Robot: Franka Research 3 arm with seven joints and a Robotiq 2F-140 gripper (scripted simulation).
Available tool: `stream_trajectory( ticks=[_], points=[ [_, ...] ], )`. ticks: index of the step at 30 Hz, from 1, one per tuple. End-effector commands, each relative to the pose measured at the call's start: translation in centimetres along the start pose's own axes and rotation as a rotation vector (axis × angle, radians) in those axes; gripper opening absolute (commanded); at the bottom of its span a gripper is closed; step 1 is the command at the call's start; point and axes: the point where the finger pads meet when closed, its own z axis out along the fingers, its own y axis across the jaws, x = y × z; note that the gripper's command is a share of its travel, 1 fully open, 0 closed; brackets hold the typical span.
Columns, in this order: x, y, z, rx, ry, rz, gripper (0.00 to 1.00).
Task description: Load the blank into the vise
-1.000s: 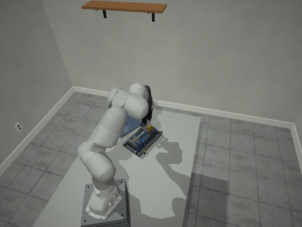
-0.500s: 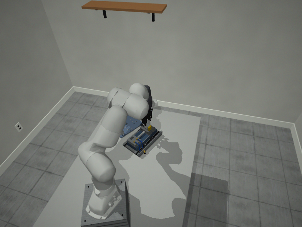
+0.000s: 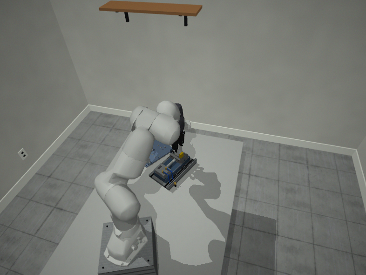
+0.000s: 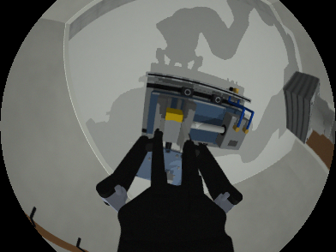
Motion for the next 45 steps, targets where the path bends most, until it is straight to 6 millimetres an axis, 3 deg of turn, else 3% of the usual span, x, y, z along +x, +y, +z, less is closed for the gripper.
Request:
stream_trajectory(
  ticks=[1, 45],
  points=[
    [0.01, -0.08, -0.25, 0.002, -0.001, 0.002, 0.0],
    [0.06, -0.02, 0.09, 0.002, -0.001, 0.002, 0.0]
  ],
)
